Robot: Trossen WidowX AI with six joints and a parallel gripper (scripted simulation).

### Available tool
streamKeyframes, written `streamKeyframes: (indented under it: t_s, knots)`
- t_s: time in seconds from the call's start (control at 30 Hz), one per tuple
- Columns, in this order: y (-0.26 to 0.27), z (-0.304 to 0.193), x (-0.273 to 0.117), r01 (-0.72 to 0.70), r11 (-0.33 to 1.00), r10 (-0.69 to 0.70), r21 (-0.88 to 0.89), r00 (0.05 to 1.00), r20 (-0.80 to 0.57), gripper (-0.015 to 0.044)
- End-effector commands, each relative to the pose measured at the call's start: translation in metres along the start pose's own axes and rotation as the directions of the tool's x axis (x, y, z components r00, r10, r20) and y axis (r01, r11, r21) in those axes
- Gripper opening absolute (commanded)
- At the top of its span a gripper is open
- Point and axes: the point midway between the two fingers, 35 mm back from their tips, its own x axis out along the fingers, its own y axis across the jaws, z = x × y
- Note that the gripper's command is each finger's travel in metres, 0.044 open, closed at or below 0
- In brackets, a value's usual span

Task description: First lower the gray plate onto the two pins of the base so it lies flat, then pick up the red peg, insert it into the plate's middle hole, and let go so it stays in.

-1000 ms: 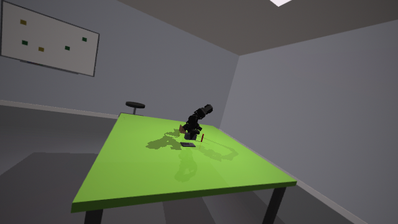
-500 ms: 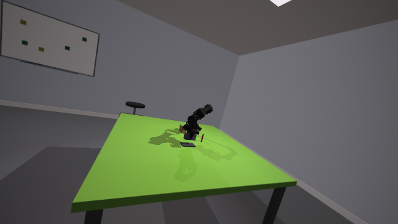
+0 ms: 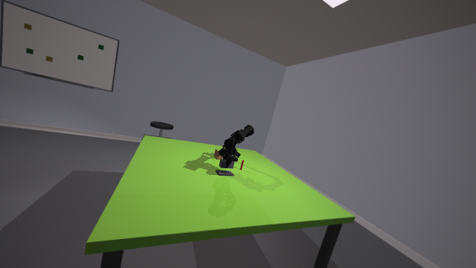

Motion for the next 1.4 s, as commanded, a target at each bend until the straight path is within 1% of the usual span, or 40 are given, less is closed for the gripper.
streamKeyframes:
  t_s: [0.0, 0.23, 0.7, 0.97, 1.37]
  knots:
    - [0.001, 0.001, 0.01, -0.007, 1.0, 0.007, 0.005, 1.0, 0.004, 0.0]
    - [0.001, 0.001, 0.014, -0.007, 1.0, 0.007, 0.005, 1.0, 0.004, 0.0]
    - [0.001, 0.001, 0.035, -0.006, 1.0, 0.006, 0.005, 1.0, 0.005, 0.0]
    - [0.001, 0.0, 0.031, -0.004, 1.0, 0.004, -0.001, 1.0, 0.0, 0.0]
    - [0.001, 0.0, 0.031, -0.004, 1.0, 0.004, -0.001, 1.0, 0.0, 0.0315]
